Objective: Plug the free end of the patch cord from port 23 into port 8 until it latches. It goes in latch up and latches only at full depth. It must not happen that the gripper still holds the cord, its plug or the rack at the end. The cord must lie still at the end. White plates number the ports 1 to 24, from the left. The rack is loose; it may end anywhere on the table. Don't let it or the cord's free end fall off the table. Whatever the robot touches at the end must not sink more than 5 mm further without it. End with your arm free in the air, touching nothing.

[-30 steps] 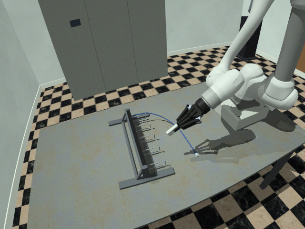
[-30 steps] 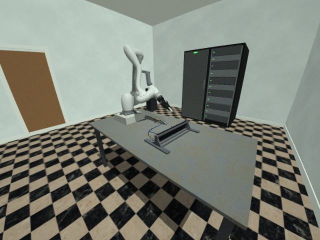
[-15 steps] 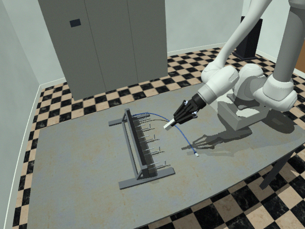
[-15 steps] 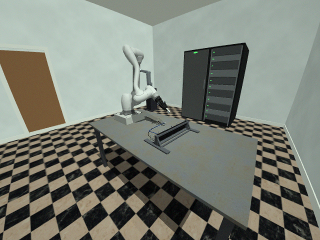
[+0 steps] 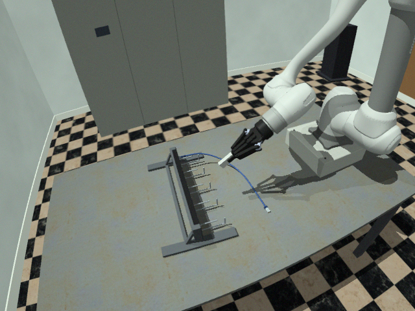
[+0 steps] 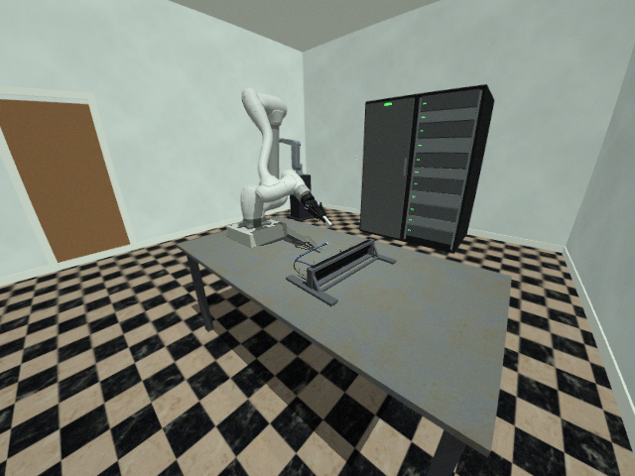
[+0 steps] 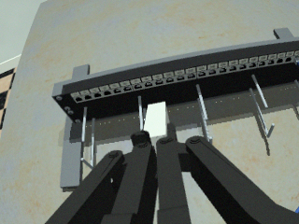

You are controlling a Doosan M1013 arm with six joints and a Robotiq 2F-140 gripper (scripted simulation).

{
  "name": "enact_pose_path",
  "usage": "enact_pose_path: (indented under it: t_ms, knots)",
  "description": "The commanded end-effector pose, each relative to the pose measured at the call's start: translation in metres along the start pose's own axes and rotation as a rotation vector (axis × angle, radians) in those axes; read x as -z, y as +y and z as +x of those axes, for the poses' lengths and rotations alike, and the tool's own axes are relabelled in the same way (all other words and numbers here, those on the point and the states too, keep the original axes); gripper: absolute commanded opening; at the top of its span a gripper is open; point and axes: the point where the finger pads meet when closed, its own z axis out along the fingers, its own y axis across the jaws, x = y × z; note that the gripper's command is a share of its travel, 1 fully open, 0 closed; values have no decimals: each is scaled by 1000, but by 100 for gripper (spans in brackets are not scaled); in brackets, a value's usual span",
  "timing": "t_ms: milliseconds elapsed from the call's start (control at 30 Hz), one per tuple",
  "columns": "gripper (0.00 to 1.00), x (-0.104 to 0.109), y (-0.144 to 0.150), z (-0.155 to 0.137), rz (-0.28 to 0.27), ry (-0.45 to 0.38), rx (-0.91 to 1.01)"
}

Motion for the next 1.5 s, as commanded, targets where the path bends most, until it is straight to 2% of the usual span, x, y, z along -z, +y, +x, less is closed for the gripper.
enact_pose_path:
  t_ms: [0, 267, 400, 533, 667, 733, 933, 1067, 1200, 1467]
  knots:
    - [0, 0, 5, 0, 4, 2, -1]
    - [0, 0, 6, 0, 4, 2, -1]
    - [0, -7, 6, 0, 4, 2, -1]
    - [0, -27, 6, 0, 4, 2, -1]
    - [0, -57, 6, 0, 4, 2, -1]
    - [0, -57, 6, 0, 4, 2, -1]
    - [0, -108, 6, 0, 4, 2, -1]
    - [0, -131, 6, 0, 4, 2, -1]
    - [0, -140, 5, 0, 4, 2, -1]
    - [0, -140, 5, 0, 4, 2, -1]
